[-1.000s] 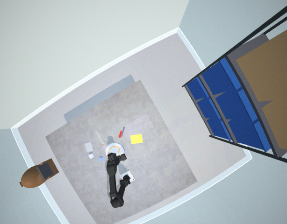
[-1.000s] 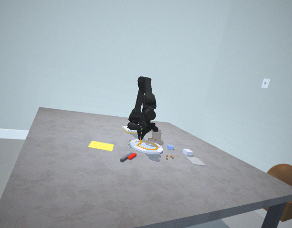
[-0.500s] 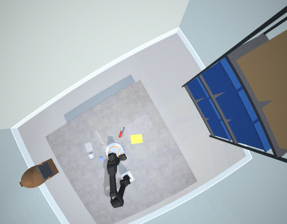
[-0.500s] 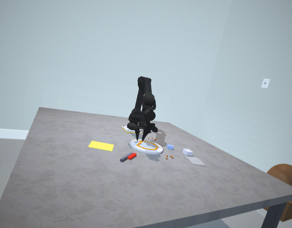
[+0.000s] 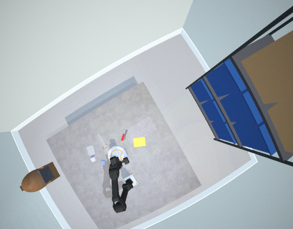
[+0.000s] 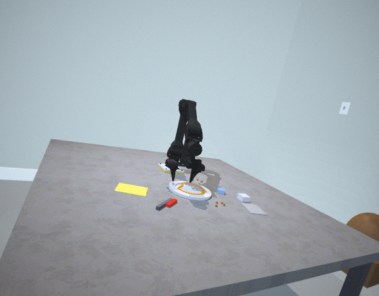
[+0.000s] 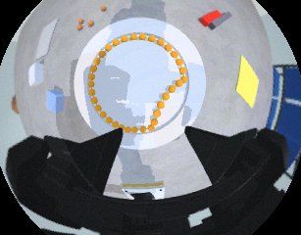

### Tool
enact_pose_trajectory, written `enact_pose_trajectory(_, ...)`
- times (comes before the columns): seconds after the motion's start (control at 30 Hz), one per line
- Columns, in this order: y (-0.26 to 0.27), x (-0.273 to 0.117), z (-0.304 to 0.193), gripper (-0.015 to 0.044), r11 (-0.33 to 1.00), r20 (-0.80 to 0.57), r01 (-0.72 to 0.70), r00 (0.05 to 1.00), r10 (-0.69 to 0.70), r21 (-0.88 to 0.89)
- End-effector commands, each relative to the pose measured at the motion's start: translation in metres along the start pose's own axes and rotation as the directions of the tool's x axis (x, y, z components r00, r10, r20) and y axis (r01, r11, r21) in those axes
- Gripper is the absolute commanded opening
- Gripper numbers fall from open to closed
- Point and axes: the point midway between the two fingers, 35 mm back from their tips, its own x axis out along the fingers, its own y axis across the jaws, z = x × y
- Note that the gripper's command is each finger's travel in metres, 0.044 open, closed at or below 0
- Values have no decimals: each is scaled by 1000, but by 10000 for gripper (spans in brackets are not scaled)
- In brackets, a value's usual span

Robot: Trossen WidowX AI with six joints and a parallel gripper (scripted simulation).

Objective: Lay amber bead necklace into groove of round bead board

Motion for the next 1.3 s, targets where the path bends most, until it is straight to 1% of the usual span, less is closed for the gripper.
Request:
enact_pose_trajectory(0.0,-1,-2,0,440,1000,4,5,1000,-5,-1)
enact_pose_trajectory(0.7,-1,-2,0,440,1000,4,5,1000,-5,-1)
enact_pose_trajectory(0.77,0,-6,2,387,999,4,4,1000,-5,39)
enact_pose_trajectory(0.87,1,-25,8,309,975,6,2,1000,-4,220)
enact_pose_trajectory(0.93,1,-33,10,256,954,5,3,1000,-5,298)
enact_pose_trajectory(1.1,1,-34,11,125,951,5,3,1000,-5,308)
enact_pose_trajectory(1.27,1,-28,11,120,951,5,3,1000,-5,308)
